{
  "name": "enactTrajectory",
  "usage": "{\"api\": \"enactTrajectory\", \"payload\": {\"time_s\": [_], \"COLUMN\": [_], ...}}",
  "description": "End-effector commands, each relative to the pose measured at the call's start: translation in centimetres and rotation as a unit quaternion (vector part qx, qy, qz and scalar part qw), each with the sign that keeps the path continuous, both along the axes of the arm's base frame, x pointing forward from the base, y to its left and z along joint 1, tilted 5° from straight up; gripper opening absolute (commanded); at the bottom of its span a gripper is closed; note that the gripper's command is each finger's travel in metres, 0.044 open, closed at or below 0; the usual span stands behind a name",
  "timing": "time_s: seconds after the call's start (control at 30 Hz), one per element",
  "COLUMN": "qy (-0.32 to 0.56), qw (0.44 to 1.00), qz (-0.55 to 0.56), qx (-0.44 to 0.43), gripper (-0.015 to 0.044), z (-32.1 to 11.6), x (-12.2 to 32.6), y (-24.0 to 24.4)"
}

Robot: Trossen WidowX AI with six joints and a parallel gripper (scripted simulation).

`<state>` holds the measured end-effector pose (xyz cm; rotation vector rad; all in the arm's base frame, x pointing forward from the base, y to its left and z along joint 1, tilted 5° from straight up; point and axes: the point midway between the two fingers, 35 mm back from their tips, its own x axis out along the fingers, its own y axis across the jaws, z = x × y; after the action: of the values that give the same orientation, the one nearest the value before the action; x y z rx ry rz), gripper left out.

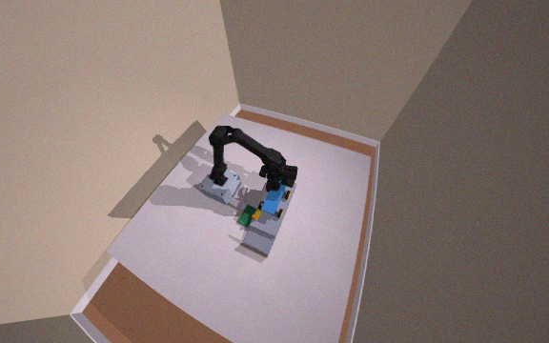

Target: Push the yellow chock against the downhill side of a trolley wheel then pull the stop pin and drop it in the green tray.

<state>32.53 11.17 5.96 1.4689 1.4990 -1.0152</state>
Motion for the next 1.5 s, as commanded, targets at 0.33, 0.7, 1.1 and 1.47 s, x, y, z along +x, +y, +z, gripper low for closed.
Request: {"api": "enactTrajectory", "payload": {"time_s": [0.33, 0.7, 1.1, 1.47], "qy": [-0.001, 0.001, 0.001, 0.001], "qw": [1.0, 1.0, 1.0, 1.0], "qz": [0.0, -0.002, -0.002, -0.002], "qx": [0.0, 0.002, 0.002, 0.002], "gripper": [0.0005, 0.0, 0.0, 0.0], "z": [0.1, 1.0, 1.9, 2.9], "x": [0.0, 0.0, -0.1, -0.1], "y": [0.0, -0.3, -0.6, -0.9]}}
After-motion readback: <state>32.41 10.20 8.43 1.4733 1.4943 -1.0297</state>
